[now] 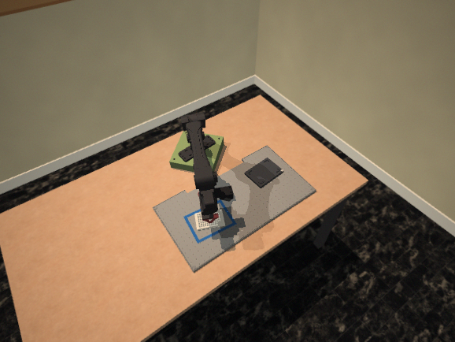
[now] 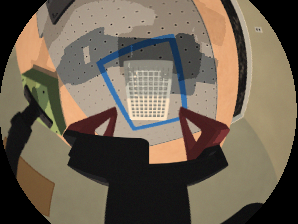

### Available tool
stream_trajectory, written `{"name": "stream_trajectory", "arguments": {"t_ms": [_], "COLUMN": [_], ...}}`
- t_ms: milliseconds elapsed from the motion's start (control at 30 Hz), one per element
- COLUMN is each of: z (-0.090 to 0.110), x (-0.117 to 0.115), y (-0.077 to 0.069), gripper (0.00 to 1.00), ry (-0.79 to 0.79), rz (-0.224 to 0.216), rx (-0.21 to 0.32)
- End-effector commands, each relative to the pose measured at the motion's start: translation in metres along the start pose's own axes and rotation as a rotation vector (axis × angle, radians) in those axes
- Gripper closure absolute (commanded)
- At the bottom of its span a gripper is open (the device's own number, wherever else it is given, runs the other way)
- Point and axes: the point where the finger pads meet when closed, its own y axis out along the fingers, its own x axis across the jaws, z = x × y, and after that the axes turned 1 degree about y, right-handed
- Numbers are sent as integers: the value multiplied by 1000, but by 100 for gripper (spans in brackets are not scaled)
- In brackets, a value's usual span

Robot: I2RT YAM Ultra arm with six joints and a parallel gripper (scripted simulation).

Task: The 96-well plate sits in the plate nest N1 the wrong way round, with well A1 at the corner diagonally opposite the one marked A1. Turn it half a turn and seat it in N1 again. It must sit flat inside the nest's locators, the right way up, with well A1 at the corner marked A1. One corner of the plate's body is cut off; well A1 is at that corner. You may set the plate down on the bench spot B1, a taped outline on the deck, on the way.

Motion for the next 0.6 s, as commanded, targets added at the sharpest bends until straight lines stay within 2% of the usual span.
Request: {"name": "stream_trajectory", "arguments": {"t_ms": [0,567], "z": [-1,-1], "x": [-2,-2], "y": [-22,-24], "gripper": [0,0], "ry": [1,1], "rz": [21,21], "rx": [-6,-6]}}
